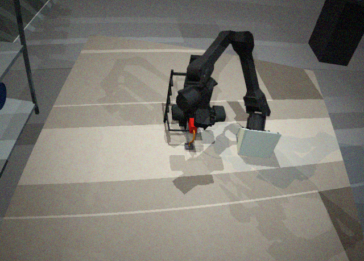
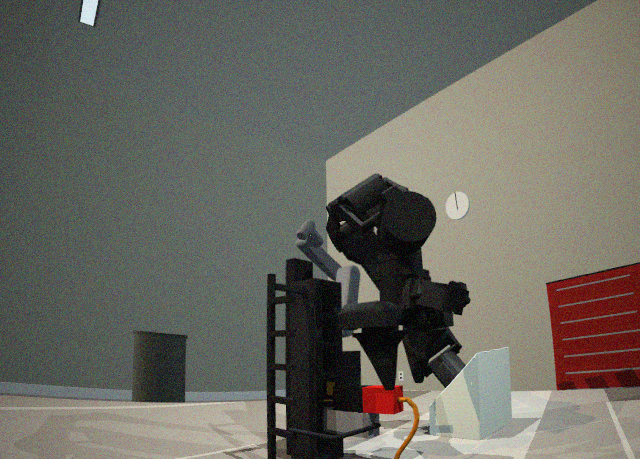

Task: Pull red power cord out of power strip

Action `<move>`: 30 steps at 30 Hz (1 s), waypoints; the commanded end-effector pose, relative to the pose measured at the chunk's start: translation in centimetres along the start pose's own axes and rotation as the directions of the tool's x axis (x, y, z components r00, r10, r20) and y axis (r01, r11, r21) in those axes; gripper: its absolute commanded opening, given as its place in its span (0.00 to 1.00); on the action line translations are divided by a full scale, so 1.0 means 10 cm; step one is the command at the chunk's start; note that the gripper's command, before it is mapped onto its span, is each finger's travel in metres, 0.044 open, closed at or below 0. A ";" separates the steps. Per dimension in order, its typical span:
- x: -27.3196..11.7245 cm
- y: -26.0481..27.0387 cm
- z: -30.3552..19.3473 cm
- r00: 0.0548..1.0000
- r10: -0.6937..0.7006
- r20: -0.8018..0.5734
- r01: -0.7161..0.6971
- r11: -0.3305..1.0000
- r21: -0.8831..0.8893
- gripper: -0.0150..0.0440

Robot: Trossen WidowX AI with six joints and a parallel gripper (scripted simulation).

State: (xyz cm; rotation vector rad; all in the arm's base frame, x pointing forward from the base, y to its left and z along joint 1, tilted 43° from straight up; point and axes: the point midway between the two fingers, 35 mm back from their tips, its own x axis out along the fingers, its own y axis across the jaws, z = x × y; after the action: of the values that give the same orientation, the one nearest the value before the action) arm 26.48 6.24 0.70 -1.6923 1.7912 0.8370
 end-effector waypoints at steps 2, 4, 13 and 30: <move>-0.08 -0.01 0.32 1.000 -0.004 0.005 0.004 1.000 -0.001 1.00; -0.11 0.00 0.50 1.000 -0.004 0.006 0.004 1.000 0.000 1.00; -0.12 0.00 0.57 1.000 -0.004 0.006 0.004 1.000 0.000 1.00; -0.12 0.00 0.57 1.000 -0.004 0.006 0.004 1.000 0.000 1.00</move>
State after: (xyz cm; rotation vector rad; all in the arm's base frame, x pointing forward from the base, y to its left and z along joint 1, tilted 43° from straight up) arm 26.38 11.31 -2.20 -1.6957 1.7817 0.8399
